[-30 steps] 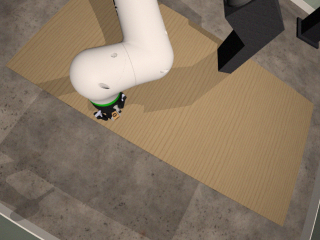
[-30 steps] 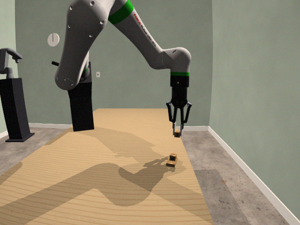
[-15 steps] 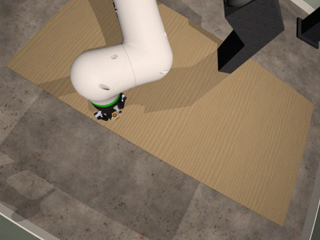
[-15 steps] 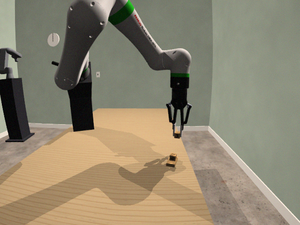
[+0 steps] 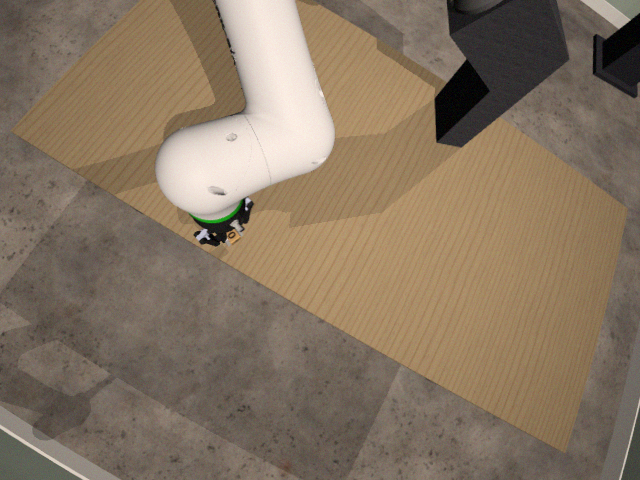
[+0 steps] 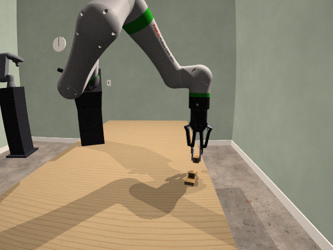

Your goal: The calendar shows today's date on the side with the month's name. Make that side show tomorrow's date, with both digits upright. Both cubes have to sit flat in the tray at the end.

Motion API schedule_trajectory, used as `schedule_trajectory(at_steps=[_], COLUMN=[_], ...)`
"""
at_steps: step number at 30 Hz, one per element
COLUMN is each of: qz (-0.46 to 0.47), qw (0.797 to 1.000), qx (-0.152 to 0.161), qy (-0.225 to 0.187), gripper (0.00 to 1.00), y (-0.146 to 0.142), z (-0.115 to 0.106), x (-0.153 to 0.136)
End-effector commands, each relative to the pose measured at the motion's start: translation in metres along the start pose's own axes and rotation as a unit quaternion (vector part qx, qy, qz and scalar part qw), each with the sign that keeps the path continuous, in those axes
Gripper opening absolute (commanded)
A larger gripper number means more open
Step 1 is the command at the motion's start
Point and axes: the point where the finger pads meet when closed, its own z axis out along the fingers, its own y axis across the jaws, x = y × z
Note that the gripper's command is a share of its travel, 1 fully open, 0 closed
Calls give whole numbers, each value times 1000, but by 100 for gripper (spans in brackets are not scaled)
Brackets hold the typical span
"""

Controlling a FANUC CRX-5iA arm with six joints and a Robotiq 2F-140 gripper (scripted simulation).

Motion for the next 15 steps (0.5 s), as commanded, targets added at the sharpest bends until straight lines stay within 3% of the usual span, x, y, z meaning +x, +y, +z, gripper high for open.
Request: schedule_trajectory(at_steps=[1, 8, 15], qz=[0, 0, 0], qw=[1000, 1000, 1000], qx=[1, 1, 1], qy=[0, 0, 0], gripper=[24, 24, 24], y=[-1, -1, -1], z=[16, 38, 41], x=[0, 0, 0])
